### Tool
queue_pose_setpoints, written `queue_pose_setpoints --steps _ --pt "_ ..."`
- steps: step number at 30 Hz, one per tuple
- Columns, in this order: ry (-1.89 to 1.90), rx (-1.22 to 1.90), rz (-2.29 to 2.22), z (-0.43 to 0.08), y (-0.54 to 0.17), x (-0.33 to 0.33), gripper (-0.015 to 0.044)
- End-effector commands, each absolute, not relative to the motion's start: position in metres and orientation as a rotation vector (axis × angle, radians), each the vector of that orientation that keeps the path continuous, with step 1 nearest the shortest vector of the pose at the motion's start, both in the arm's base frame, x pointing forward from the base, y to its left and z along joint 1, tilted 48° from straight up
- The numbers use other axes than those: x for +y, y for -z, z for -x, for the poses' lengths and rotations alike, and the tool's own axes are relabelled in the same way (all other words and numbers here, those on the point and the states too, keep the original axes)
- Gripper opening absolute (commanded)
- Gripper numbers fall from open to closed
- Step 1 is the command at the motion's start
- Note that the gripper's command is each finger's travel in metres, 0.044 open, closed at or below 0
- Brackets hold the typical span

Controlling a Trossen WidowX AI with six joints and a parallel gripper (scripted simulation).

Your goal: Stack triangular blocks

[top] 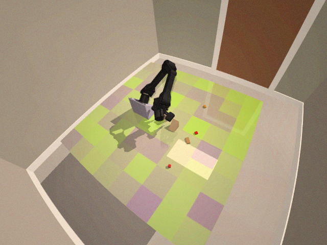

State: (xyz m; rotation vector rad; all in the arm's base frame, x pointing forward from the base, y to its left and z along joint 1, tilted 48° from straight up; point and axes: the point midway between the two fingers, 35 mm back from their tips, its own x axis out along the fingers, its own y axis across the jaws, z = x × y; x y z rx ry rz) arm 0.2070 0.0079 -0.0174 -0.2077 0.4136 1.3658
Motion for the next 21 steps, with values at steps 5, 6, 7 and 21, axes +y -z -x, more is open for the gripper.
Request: queue_pose_setpoints --steps 5,6,7,21 --pt "-1.367 0.408 0.198 -0.207 0.021 0.021 0.0440" --pt "-1.368 0.407 0.197 -0.207 0.021 0.023 0.0440" --pt "-1.368 0.406 0.197 -0.207 0.021 0.025 0.0440" --pt "-1.377 0.389 0.186 -0.206 0.026 0.046 0.0440"
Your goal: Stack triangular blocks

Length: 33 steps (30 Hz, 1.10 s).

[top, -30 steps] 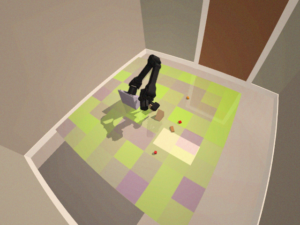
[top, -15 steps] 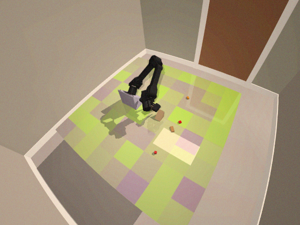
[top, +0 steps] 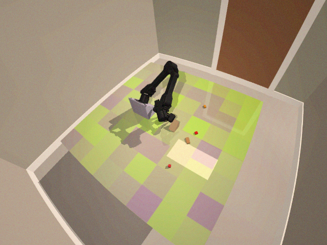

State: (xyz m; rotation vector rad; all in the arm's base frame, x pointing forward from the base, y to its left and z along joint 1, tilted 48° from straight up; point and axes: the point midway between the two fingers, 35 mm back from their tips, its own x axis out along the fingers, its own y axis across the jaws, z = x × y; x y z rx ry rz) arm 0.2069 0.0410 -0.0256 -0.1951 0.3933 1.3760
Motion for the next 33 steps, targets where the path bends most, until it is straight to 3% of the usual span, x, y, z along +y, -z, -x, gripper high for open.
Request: queue_pose_setpoints --steps 1,9,16,23,33 --pt "-1.377 0.389 0.186 -0.206 0.026 0.046 0.0440" --pt "-1.377 0.389 0.186 -0.206 0.026 0.046 0.0230" --pt "-1.377 0.389 0.186 -0.206 0.026 0.046 0.0183" --pt "-1.380 0.391 0.189 -0.205 0.024 0.043 0.0000" --pt "-1.369 0.550 0.315 -0.206 0.011 0.044 0.0000"
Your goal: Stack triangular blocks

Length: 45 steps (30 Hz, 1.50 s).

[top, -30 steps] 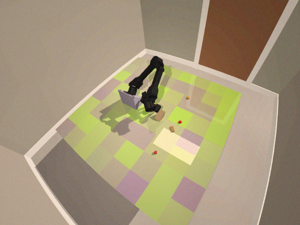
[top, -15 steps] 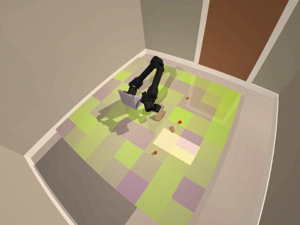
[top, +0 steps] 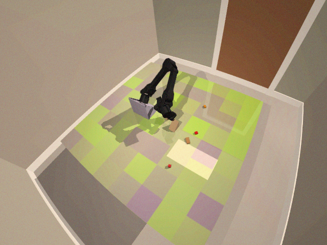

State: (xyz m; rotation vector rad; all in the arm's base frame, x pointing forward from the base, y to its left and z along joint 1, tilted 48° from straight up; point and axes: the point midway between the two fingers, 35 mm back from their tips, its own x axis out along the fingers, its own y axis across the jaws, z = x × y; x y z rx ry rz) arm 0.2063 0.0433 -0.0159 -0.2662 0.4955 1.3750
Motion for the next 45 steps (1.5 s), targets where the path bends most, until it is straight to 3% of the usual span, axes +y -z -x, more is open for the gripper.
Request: queue_pose_setpoints --steps 1,42,45 --pt "-1.366 0.572 0.333 -0.206 0.010 0.044 0.0000" --pt "-1.101 1.442 1.083 -0.219 -0.051 0.082 0.0000" --pt "-1.134 1.389 1.030 -0.217 -0.048 0.078 0.0079"
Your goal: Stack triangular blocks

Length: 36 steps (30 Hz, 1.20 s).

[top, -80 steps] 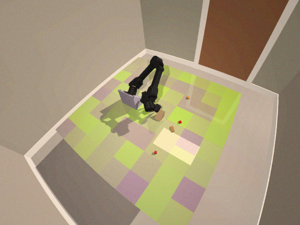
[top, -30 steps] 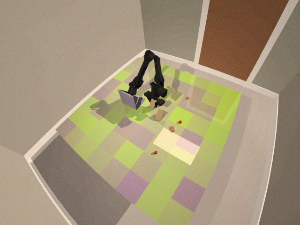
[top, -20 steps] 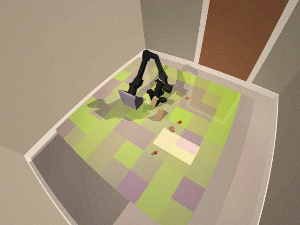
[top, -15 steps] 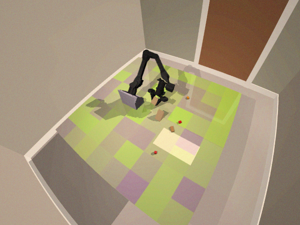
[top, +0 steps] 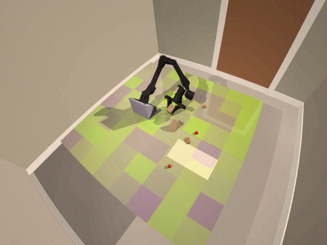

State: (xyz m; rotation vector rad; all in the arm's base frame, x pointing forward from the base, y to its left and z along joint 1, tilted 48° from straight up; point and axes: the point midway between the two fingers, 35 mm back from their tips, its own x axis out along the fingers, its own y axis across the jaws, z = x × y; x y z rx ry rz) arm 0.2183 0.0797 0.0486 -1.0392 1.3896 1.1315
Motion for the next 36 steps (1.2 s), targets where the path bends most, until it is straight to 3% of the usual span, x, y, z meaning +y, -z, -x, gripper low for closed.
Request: queue_pose_setpoints --steps 1,14,23,31,36 --pt "-1.134 1.389 1.030 -0.217 -0.048 0.078 0.0105" --pt "-1.134 1.389 1.030 -0.217 -0.048 0.078 0.0440" --pt "-1.133 1.389 1.030 -0.218 -0.050 0.076 0.0440" --pt "-1.126 1.395 1.035 -0.211 -0.113 0.004 0.0440" --pt "-1.110 1.386 1.025 -0.215 -0.112 0.009 0.0440"
